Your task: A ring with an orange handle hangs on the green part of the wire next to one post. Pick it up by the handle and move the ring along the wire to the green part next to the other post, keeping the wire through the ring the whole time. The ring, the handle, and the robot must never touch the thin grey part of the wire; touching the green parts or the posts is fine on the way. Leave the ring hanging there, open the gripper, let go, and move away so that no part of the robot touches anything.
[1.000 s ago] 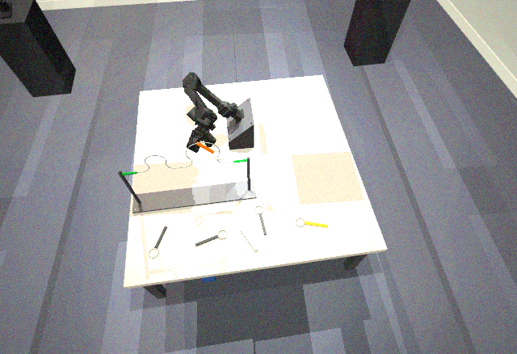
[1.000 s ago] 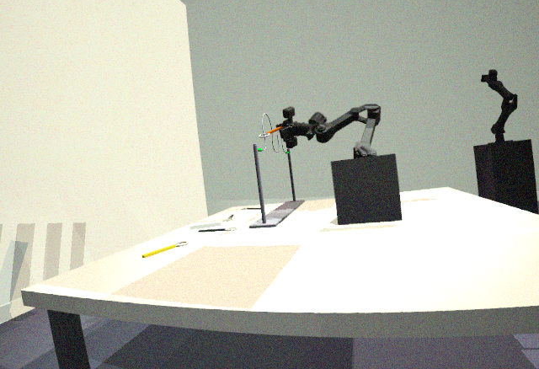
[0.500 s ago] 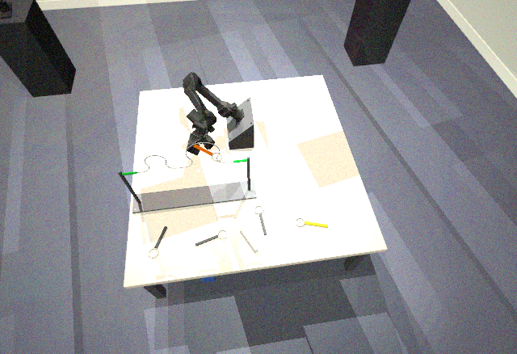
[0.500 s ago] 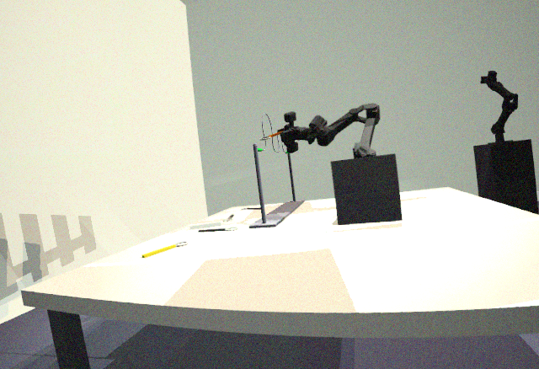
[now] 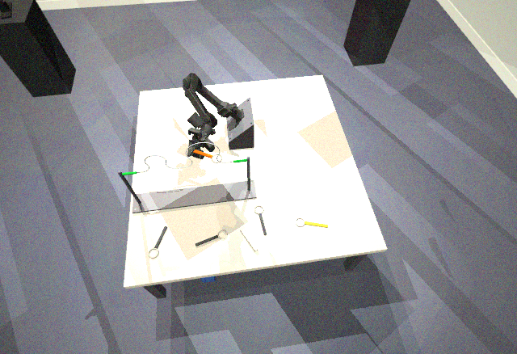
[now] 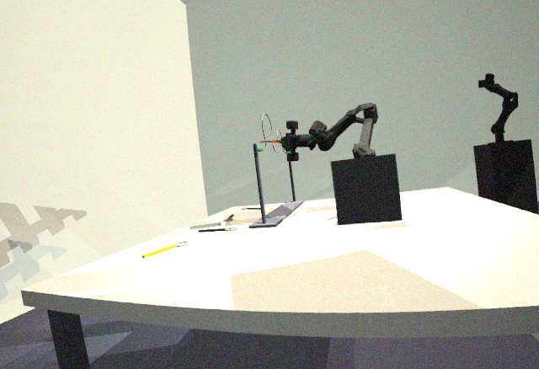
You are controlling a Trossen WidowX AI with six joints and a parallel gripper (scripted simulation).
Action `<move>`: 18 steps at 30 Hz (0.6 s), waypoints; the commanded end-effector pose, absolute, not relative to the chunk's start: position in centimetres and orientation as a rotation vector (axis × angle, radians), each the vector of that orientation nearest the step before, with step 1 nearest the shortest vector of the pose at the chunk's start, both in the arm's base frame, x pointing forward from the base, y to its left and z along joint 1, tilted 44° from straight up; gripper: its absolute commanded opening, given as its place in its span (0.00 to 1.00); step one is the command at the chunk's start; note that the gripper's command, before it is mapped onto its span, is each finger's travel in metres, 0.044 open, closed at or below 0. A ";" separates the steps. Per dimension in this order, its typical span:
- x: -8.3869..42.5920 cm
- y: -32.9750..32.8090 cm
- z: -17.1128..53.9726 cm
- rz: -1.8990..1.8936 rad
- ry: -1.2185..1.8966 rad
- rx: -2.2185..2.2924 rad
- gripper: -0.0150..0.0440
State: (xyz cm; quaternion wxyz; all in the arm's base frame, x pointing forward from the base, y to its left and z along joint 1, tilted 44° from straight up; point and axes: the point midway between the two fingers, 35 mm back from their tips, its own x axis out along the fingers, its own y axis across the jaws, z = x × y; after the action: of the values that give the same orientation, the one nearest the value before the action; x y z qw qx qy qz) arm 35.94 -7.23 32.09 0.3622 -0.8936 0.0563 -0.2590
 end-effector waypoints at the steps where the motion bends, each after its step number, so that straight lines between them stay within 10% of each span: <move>1: 35.9 -8.2 30.9 -0.650 0.175 -2.213 0.00; 18: 36.8 -11.5 25.5 -0.501 0.211 -1.831 0.00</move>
State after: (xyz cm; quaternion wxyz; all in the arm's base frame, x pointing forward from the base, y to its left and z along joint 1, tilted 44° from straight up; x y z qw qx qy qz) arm 36.59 -11.19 26.69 0.5497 -0.7997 0.0868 -0.2252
